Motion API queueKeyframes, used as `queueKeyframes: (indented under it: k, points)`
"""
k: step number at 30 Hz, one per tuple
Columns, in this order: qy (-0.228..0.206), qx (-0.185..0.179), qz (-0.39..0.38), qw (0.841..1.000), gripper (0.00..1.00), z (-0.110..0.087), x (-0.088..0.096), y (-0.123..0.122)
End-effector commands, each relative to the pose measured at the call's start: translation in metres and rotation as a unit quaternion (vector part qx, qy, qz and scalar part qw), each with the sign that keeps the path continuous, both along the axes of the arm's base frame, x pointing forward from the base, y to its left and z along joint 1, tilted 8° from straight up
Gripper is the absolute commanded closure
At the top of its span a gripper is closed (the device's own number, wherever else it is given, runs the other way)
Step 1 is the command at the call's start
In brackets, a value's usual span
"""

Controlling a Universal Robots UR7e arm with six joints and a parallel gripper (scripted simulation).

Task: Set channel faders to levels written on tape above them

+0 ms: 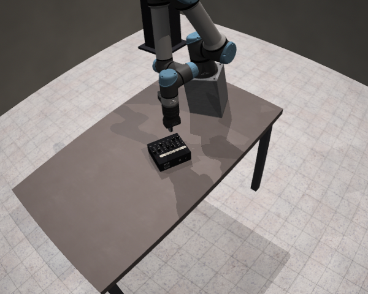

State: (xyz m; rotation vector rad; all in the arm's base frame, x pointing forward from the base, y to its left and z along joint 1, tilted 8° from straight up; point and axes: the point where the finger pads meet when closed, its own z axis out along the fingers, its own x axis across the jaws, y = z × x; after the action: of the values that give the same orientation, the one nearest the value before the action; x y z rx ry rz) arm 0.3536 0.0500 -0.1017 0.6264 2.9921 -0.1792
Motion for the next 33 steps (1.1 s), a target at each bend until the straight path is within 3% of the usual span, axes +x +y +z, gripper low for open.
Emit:
queueKeyframes:
  k: [1,33]
  points:
    - [-0.001,0.000,0.000,1.000,1.00,0.000,0.000,0.000]
    - [-0.001,0.000,0.000,1.000,1.00,-0.015,0.001,-0.002]
